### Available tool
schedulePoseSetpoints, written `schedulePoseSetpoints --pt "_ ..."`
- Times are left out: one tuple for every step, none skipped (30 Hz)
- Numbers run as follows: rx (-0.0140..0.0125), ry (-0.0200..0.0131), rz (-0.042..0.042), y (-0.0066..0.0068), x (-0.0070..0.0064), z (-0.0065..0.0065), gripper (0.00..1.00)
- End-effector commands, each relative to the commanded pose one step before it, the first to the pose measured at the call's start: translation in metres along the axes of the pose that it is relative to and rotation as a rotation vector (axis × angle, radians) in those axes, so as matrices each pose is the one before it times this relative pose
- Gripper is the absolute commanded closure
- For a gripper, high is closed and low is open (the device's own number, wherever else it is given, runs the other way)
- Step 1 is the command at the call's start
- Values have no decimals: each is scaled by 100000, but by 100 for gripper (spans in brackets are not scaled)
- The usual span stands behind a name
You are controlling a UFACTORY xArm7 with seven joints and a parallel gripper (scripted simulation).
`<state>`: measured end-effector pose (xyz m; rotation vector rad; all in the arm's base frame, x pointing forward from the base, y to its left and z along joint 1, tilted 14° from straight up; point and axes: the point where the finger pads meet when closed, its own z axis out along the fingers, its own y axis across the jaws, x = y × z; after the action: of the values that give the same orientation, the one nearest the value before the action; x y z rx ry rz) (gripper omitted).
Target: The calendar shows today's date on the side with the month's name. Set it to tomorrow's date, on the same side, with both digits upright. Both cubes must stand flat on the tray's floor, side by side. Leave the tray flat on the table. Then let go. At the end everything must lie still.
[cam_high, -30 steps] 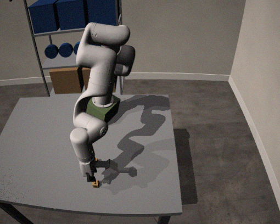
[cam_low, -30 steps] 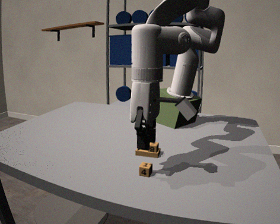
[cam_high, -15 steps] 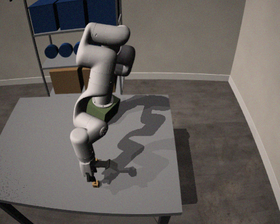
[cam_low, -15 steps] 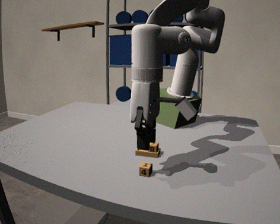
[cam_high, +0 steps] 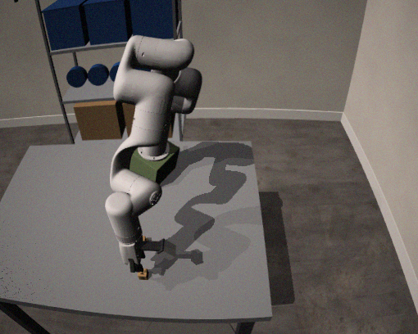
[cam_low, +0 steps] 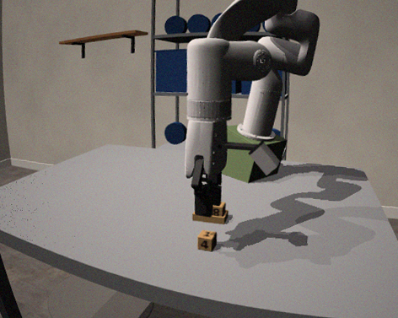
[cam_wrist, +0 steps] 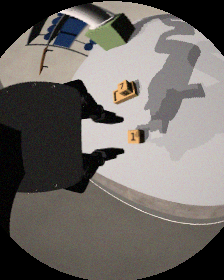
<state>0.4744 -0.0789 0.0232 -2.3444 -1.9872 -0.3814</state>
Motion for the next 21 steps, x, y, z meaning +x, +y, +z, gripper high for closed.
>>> schedulePoseSetpoints --pt "-420 -64 27 165 -42 309 53" --pt "0 0 0 -1 0 134 53" --pt "0 0 1 -1 0 140 53" --pt "0 0 -1 0 0 144 53" --pt "0 0 0 0 0 149 53" --pt "0 0 1 -1 0 154 53" --pt "0 0 0 0 0 156 53" --pt "0 0 0 0 0 159 53" --pt "0 0 1 -1 0 161 53" --pt "0 0 0 0 0 162 53" --pt "0 0 0 -1 0 162 53" --pt "0 0 1 -1 0 162 53" --pt "0 0 0 0 0 0 53" --pt "0 0 0 0 0 0 53" --pt "0 0 -1 0 0 160 53" --pt "0 0 0 -1 0 159 53" --pt "0 0 1 -1 0 157 53" --pt "0 0 -1 0 0 153 53" --pt "0 0 0 0 0 150 53" --pt "0 0 1 -1 0 146 53" --pt "0 0 0 0 0 140 53"
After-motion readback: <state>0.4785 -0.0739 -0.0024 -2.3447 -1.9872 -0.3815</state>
